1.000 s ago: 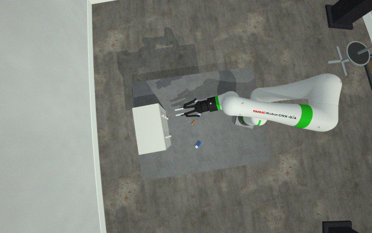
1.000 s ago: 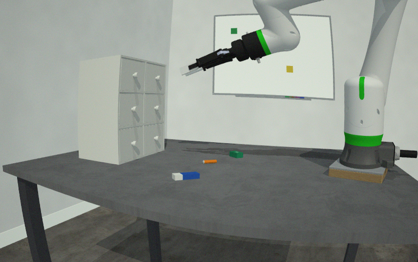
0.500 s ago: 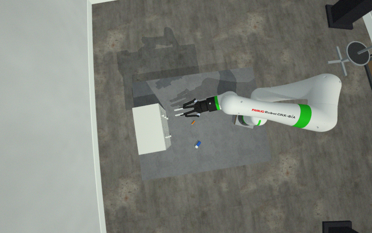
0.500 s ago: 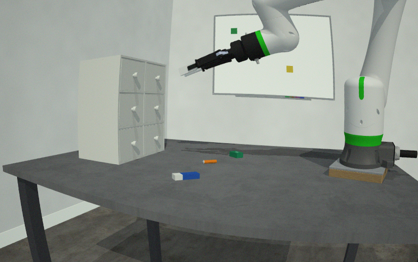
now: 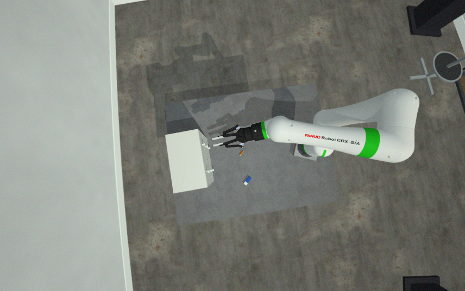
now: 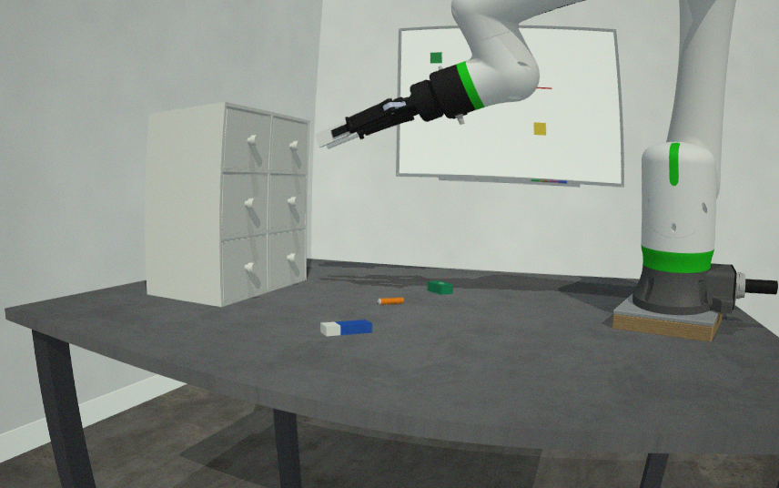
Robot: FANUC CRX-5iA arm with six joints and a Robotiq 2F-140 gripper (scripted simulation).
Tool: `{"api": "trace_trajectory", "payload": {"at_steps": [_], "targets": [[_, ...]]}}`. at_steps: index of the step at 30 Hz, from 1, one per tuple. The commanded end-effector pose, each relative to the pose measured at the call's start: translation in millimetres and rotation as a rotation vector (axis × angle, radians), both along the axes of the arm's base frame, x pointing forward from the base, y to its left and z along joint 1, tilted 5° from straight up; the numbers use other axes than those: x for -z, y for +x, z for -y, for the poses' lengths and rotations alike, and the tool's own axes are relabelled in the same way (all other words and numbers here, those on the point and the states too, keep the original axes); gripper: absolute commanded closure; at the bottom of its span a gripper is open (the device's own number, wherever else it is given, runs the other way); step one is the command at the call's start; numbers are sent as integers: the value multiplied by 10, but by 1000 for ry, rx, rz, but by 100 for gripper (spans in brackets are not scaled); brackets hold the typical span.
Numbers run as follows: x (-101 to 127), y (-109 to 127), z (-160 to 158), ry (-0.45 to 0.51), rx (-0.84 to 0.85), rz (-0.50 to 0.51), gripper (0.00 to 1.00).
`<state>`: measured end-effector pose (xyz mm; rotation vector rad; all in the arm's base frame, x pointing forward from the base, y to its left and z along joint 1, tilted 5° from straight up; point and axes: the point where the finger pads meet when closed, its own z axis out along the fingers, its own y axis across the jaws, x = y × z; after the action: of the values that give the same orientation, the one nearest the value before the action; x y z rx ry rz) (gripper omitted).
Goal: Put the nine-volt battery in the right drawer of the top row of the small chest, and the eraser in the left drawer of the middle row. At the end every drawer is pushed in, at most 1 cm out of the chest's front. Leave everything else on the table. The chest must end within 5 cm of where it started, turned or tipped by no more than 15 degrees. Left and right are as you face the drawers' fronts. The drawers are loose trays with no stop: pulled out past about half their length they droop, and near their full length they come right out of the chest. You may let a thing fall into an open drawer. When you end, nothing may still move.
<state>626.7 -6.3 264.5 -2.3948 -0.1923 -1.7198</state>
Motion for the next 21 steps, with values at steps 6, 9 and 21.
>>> {"api": "trace_trajectory", "payload": {"at_steps": [6,9,21], "targets": [[54,210,-48,0,0,2,80],[64,246,-57,0,0,2,80],[68,260,-61,0,0,2,80]]}}
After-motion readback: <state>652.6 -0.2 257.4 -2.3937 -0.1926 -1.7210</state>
